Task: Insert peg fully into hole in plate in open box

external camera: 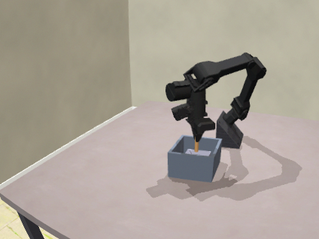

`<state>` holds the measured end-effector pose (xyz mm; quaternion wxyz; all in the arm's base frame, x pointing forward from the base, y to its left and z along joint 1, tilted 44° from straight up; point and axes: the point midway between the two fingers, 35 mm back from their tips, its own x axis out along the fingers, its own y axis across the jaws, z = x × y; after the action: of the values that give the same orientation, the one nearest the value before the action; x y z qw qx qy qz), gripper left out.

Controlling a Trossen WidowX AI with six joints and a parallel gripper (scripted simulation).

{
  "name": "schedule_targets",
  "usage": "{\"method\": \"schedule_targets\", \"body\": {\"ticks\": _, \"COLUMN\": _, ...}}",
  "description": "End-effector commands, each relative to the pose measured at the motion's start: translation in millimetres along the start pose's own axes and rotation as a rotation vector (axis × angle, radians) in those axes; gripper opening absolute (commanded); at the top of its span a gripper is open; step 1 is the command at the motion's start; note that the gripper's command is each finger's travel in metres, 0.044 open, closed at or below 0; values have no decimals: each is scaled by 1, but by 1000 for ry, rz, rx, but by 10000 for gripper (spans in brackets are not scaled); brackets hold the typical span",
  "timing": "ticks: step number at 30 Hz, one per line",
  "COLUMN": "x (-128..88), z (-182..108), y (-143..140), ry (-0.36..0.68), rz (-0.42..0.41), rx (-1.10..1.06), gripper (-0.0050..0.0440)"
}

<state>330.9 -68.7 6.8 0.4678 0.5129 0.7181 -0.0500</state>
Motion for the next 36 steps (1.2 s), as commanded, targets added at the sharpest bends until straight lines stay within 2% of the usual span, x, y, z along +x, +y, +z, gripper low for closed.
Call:
{"method": "schedule_targets", "body": {"ticks": 1, "x": 3, "z": -1, "y": 0, "ry": 3, "rz": 4, "rx": 7, "gripper": 0}}
{"method": "schedule_targets", "body": {"ticks": 15, "x": 19, "z": -1, "y": 0, "ry": 3, "rz": 4, "rx": 7, "gripper": 0}}
{"method": "schedule_targets", "body": {"ticks": 36, "x": 29, "z": 0, "y": 0, "ry": 3, "rz": 4, "rx": 7, "gripper": 0}}
